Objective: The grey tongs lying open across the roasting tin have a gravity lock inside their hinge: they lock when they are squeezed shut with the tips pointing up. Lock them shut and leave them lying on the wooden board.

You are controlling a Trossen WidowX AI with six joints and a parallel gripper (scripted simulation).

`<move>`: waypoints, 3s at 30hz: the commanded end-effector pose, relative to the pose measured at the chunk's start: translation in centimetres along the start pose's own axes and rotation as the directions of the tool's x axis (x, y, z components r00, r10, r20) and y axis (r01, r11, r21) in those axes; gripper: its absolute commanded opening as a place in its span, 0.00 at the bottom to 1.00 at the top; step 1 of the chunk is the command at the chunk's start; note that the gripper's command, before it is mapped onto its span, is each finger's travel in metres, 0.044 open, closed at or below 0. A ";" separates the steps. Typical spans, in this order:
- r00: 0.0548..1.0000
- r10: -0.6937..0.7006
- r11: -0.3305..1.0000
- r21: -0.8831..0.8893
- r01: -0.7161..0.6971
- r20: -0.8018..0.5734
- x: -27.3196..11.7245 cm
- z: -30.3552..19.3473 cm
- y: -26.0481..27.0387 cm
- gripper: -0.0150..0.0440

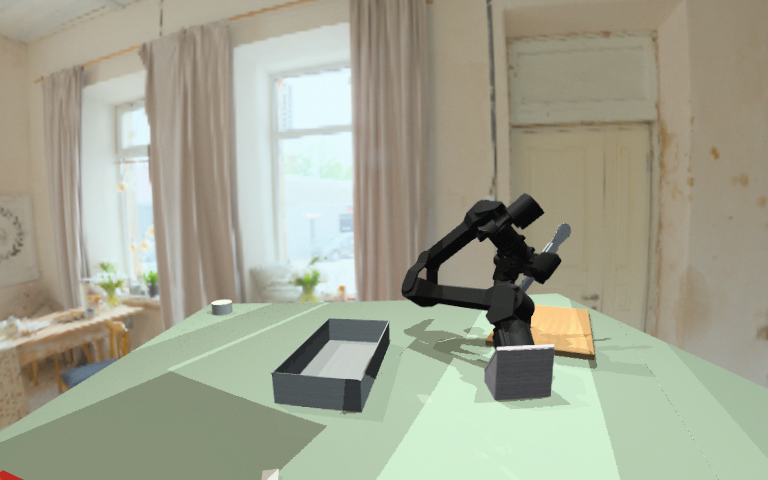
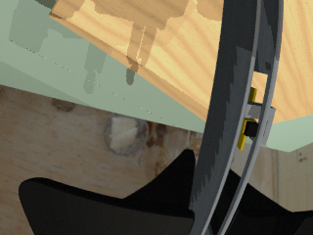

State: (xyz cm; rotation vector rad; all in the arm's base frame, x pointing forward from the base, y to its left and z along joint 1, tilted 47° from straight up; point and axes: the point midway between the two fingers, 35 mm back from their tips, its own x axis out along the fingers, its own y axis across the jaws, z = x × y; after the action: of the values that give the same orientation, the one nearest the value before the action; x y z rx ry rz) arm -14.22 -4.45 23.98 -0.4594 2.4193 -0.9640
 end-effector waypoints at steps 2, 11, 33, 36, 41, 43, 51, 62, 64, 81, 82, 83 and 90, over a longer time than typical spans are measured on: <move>0.997 -0.007 1.000 0.004 0.007 0.081 0.0 -0.3 -0.1 0.00; 0.974 -0.017 1.000 0.008 0.016 0.227 0.4 -0.4 -0.1 0.00; 0.822 -0.010 0.999 -0.019 0.026 0.569 2.4 -0.3 0.0 0.00; 0.792 -0.004 0.999 -0.029 0.027 0.611 2.8 -0.2 0.0 0.00; 0.739 0.010 0.998 -0.047 0.029 0.674 3.5 0.0 0.1 0.00; 0.731 0.012 0.998 -0.050 0.030 0.682 3.6 0.1 0.1 0.00; 0.731 0.012 0.998 -0.050 0.030 0.682 3.6 0.1 0.1 0.00; 0.734 0.000 0.999 -0.035 0.032 0.679 4.4 0.7 0.3 0.00; 0.735 -0.004 0.999 -0.030 0.032 0.678 4.7 0.9 0.3 0.00; 0.737 -0.046 0.999 0.020 0.045 0.674 6.7 2.8 0.5 0.00; 0.737 -0.049 0.999 0.023 0.046 0.674 6.8 2.9 0.5 0.00; 0.737 -0.052 0.999 0.026 0.047 0.674 6.9 3.1 0.5 0.00; 0.735 -0.074 0.997 0.049 0.055 0.674 7.6 3.9 0.5 0.00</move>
State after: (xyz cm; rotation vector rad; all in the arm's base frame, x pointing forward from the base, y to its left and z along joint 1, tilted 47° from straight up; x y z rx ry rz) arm -18.38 -9.34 19.00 -0.7338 1.7290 -0.6671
